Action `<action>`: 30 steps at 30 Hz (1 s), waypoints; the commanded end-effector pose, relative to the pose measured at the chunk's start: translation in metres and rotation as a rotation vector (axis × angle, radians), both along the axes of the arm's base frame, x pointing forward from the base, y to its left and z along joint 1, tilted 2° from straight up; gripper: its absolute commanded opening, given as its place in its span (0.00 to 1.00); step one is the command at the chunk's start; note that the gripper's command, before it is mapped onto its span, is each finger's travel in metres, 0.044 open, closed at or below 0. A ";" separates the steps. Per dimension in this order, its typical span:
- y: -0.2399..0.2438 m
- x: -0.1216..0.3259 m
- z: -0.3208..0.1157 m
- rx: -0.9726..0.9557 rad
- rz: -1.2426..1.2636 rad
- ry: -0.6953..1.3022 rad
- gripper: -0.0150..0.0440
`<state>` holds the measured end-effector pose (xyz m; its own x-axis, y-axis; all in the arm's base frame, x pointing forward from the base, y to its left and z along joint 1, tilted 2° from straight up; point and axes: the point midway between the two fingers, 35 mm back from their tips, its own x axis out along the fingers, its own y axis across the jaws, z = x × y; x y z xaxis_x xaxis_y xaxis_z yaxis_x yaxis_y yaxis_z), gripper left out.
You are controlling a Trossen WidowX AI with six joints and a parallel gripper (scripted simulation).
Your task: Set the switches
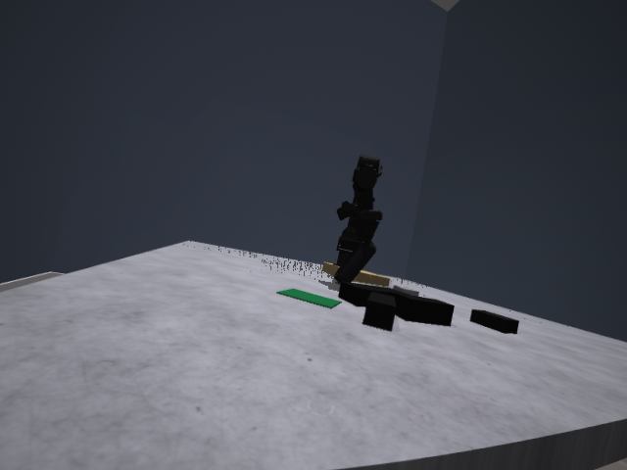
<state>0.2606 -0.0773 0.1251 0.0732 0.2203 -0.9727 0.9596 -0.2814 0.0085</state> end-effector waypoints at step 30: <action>-0.031 -0.009 0.003 0.040 0.001 -0.012 0.82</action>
<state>0.2528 -0.1028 0.1292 0.0911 0.2703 -0.9585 0.9593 -0.2823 0.0116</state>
